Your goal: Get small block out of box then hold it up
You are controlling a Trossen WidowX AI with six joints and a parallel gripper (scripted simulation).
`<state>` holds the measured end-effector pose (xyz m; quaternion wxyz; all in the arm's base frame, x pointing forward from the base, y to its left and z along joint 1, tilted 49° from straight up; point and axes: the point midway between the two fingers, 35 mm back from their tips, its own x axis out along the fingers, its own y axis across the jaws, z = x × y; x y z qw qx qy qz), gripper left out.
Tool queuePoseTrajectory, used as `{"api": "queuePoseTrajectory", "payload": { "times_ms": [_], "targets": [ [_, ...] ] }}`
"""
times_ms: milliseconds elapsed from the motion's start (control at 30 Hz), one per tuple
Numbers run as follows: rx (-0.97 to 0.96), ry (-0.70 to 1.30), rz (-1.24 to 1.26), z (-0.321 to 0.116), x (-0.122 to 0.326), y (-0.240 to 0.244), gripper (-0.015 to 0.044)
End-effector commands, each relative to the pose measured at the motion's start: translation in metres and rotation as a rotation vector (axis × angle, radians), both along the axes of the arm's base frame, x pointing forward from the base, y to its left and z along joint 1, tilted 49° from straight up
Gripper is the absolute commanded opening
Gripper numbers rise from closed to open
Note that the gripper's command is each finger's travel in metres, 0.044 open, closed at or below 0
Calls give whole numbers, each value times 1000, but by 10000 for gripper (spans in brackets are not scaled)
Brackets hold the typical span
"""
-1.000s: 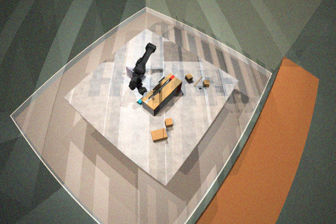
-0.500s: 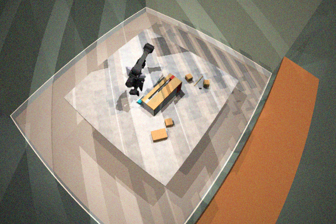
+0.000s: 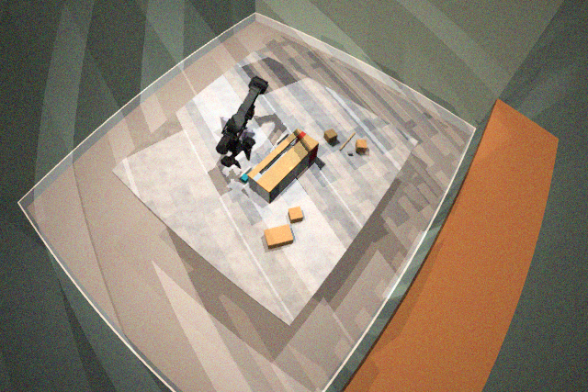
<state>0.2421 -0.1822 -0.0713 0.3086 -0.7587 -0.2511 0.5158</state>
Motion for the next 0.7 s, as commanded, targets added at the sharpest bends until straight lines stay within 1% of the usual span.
{"api": "queuePoseTrajectory", "payload": {
  "times_ms": [0, 133, 200, 667],
  "targets": [
    [13, 7, -12, -9, 0, 7, 285],
    [14, 6, -12, -54, -4, 50, 285],
    [15, 5, -12, -66, -8, 66, 285],
    [15, 5, -12, -75, -7, 76, 285]
  ]
}}
